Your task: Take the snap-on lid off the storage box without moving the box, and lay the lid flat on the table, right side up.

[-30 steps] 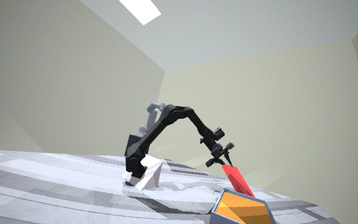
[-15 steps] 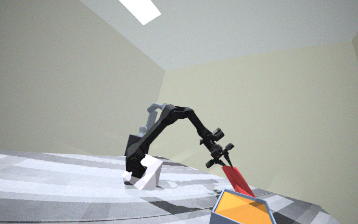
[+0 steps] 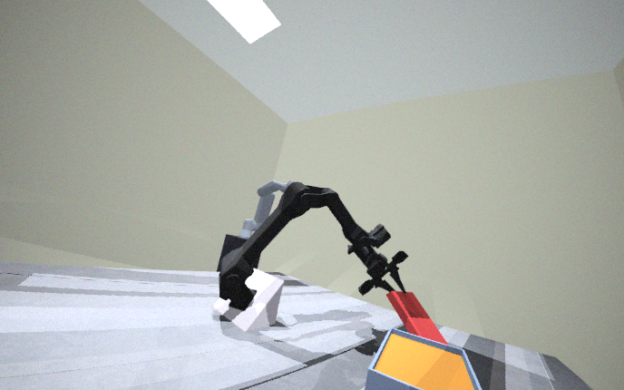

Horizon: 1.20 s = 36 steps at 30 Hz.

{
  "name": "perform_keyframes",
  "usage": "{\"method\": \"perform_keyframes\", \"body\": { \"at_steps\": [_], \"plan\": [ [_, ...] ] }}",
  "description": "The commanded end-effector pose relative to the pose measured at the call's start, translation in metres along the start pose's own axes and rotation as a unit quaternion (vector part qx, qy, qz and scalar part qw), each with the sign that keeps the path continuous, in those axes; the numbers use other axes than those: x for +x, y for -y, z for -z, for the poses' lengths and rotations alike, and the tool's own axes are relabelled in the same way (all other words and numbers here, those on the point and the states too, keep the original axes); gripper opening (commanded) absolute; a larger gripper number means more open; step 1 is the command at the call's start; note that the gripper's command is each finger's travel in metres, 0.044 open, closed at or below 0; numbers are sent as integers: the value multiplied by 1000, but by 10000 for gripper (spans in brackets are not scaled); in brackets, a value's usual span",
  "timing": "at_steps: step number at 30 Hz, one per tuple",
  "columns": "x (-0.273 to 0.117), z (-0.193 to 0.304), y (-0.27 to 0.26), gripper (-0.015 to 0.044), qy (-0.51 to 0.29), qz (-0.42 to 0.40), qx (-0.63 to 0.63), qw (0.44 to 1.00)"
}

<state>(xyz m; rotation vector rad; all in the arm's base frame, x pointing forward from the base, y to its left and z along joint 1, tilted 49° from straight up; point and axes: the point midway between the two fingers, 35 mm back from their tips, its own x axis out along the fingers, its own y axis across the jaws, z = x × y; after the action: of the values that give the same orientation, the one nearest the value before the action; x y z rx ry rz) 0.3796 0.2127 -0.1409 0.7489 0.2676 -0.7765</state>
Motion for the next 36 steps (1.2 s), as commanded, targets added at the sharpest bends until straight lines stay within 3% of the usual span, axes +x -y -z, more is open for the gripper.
{"method": "perform_keyframes", "body": {
  "at_steps": [1, 36],
  "plan": [
    [12, -3, 15, 0, 6, 14, -14, 1000],
    [29, -4, 37, 0, 6, 14, -14, 1000]
  ]
}}
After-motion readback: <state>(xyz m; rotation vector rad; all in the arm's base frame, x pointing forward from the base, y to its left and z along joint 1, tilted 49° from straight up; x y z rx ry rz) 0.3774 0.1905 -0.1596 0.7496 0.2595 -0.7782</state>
